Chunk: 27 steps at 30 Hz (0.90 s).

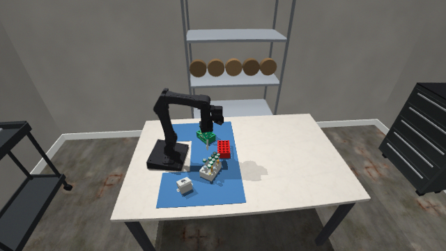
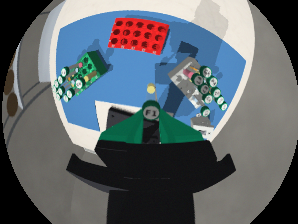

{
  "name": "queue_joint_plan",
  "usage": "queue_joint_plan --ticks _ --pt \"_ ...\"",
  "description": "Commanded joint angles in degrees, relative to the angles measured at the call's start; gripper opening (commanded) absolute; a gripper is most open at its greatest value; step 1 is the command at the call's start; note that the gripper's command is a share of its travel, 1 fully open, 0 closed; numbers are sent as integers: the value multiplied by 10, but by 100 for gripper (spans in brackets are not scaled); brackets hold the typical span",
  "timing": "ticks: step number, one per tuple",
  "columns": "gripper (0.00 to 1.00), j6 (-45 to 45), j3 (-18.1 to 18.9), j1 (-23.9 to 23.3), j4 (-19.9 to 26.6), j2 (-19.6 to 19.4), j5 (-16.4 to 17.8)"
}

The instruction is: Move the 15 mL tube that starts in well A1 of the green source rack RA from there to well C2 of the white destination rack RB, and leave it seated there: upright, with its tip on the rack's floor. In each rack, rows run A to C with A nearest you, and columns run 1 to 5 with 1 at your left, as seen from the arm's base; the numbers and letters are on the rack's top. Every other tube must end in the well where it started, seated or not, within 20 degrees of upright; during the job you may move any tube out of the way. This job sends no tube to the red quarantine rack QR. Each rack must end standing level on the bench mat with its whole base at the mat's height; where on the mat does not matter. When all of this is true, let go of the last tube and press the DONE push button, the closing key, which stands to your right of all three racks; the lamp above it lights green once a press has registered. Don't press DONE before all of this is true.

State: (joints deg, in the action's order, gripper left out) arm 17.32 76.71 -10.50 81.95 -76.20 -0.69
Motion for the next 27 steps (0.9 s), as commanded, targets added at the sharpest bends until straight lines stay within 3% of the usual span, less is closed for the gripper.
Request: queue_joint_plan --ticks 1,22,27 --pt "0 35 -1 -23 0 14 5" --pt "0 211 -31 -201 6 45 34" --pt "0 215 -16 -205 3 28 34"
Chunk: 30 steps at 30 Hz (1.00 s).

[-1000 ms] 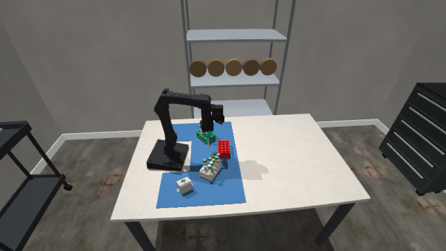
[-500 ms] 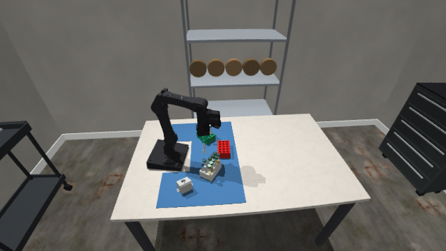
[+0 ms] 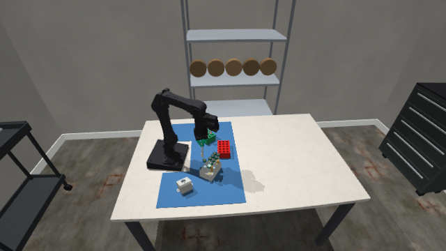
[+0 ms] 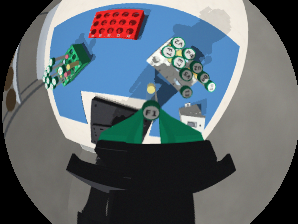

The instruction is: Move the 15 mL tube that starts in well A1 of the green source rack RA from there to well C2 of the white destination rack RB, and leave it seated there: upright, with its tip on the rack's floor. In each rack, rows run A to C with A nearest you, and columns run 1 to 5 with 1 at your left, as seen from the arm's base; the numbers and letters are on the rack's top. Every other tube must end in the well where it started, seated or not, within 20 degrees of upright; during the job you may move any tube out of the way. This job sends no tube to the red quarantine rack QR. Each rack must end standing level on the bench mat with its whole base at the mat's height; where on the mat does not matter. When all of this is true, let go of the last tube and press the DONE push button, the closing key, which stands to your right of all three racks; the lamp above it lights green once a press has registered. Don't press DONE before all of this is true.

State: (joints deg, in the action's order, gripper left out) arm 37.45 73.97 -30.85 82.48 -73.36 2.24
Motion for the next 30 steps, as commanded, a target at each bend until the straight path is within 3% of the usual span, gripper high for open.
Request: queue_joint_plan --ticks 1,30 --pt "0 14 14 -2 -3 -4 5" --pt "0 29 84 -17 -7 -79 7"
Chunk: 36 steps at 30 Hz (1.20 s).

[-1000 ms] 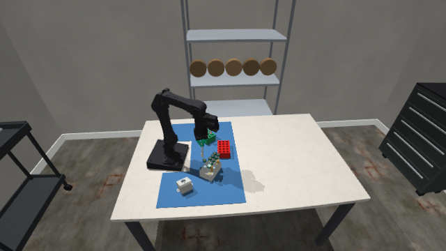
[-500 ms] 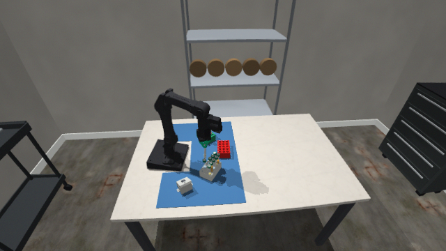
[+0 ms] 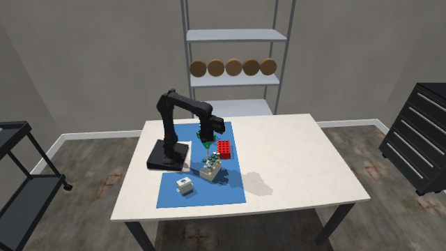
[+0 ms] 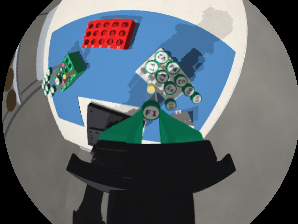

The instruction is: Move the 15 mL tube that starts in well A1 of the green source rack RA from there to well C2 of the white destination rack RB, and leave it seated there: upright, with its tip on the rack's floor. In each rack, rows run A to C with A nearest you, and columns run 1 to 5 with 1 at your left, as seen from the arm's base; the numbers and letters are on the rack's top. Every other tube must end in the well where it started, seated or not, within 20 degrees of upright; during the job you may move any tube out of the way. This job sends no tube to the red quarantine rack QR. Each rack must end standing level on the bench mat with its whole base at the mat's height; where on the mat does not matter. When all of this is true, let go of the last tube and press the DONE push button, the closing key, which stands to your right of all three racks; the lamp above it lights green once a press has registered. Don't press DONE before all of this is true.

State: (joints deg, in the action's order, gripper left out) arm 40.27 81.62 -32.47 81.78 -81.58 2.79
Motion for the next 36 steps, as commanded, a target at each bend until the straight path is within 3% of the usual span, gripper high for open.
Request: queue_joint_plan --ticks 1,36 --pt "0 0 8 -1 0 3 2" --pt "0 -8 18 8 -3 -8 1"
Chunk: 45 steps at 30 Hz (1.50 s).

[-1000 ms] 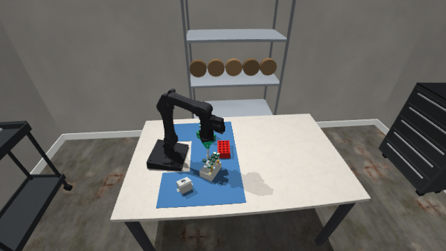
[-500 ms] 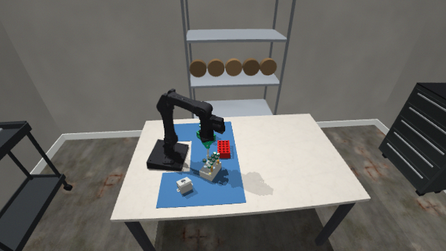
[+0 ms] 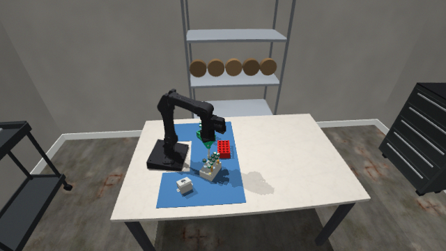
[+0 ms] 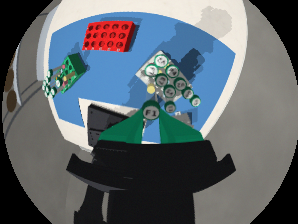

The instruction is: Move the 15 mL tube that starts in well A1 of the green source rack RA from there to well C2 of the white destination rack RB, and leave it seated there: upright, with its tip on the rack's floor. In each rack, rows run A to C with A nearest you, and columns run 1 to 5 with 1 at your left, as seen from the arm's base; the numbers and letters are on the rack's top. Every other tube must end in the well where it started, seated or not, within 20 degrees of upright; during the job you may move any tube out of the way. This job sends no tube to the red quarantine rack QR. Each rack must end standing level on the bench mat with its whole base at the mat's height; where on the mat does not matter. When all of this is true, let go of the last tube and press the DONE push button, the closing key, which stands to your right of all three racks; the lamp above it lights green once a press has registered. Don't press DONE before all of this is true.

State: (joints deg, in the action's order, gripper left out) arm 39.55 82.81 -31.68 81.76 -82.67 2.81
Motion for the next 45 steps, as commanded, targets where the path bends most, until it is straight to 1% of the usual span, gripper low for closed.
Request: queue_joint_plan --ticks 1,45 --pt "0 -1 6 0 -3 2 0" --pt "0 -2 -21 1 -32 0 0"
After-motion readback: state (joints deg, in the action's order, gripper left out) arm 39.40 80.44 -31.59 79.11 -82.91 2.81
